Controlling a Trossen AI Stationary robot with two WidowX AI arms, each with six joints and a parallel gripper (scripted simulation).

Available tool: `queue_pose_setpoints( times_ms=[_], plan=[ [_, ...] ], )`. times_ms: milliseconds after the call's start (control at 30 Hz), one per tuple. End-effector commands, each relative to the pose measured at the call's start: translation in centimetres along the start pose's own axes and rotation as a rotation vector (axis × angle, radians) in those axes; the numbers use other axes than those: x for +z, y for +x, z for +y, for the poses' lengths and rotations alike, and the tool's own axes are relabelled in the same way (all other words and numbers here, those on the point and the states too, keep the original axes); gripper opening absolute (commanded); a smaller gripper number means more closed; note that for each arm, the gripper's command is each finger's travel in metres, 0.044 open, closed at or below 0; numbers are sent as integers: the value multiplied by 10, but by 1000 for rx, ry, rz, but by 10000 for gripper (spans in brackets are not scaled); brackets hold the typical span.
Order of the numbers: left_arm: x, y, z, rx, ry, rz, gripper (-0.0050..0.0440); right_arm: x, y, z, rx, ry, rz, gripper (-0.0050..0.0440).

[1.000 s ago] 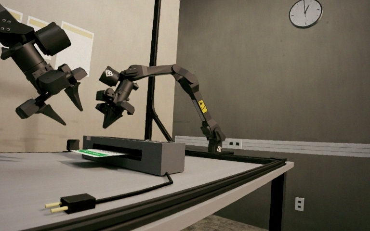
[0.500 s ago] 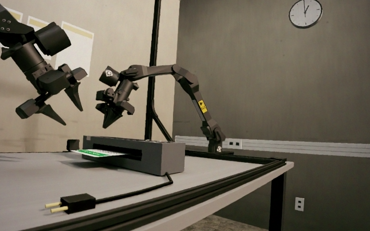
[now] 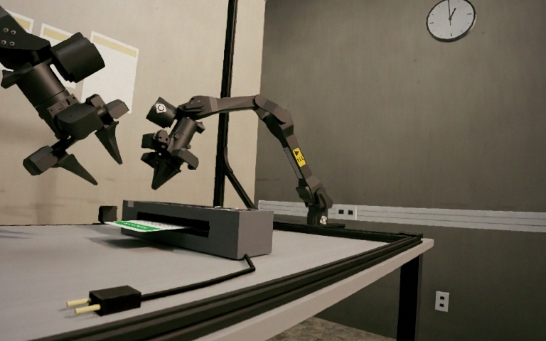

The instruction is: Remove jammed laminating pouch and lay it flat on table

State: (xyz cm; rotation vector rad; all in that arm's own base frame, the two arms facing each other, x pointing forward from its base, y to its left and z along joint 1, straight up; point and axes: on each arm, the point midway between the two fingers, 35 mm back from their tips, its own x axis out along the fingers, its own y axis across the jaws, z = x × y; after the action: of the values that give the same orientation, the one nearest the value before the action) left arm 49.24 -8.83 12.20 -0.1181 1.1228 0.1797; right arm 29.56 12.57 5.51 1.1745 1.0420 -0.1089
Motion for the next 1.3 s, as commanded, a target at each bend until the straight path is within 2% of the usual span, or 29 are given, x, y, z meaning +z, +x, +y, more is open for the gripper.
queue_pose_setpoints(
  times_ms=[0,467,700,1033,1067,1100,1267],
  plan=[
    [5,-10,2,-7,-11,-23,-50,1,-2,7,18,-5,-5,272],
    [5,-10,2,-7,-11,-23,-50,1,-2,7,18,-5,-5,272],
    [-5,46,1,-7,-11,-23,-50,1,-2,7,18,-5,-5,272],
    [-5,46,1,-7,-11,-23,-50,1,-2,7,18,-5,-5,272],
    [-1,38,0,-13,-13,-37,-50,1,-2,7,18,-5,-5,272],
    [-5,46,1,-7,-11,-24,-50,1,-2,7,18,-5,-5,272],
    [-5,46,1,-7,-11,-24,-50,1,-2,7,18,-5,-5,272]
  ],
)
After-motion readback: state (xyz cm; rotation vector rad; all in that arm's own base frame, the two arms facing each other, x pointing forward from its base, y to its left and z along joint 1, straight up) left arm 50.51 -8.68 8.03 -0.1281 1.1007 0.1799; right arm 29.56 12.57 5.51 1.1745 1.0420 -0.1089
